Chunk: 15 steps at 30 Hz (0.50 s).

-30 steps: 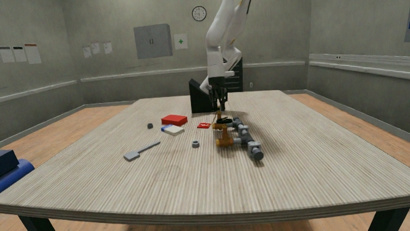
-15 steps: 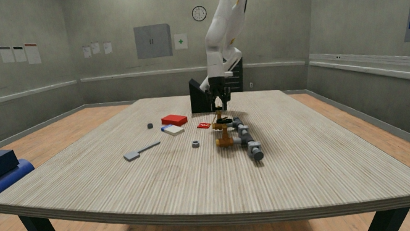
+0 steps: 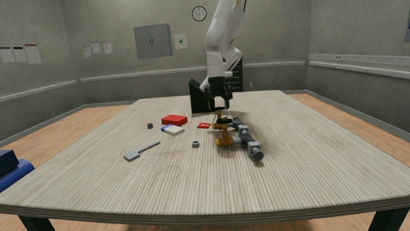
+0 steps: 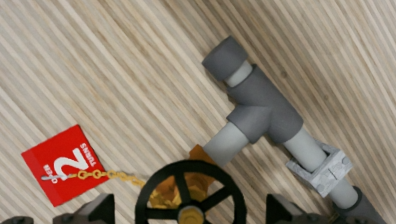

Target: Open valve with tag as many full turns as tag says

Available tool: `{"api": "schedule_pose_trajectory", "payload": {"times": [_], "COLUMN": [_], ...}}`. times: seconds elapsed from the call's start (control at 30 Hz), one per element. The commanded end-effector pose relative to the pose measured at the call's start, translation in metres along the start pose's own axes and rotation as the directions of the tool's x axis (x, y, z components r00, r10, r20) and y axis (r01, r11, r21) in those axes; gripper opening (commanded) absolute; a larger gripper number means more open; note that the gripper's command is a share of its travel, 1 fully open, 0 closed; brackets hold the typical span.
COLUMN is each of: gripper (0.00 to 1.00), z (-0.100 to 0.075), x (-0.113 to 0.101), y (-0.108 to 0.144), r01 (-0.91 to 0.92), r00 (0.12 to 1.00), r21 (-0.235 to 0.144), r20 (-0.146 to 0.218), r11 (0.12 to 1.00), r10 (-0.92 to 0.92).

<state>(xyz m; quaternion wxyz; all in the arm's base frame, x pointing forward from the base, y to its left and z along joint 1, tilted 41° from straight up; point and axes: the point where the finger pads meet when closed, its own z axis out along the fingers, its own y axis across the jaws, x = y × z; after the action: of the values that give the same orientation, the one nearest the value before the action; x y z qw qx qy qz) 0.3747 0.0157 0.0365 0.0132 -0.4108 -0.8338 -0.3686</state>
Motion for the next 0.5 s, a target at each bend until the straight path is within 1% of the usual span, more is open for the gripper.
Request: {"api": "schedule_pose_trajectory", "payload": {"times": [0.0, 0.47], "gripper": [1.00, 1.00], "z": [-0.0005, -0.0005], "x": [-0.0006, -0.0006], "y": [0.0001, 0.0001], "r01": [0.000, -0.009], "r00": [1.000, 1.000], "r21": [0.000, 0.000], "r20": [0.002, 0.002], "r11": [1.000, 1.000], "r10": [0.000, 0.009]}}
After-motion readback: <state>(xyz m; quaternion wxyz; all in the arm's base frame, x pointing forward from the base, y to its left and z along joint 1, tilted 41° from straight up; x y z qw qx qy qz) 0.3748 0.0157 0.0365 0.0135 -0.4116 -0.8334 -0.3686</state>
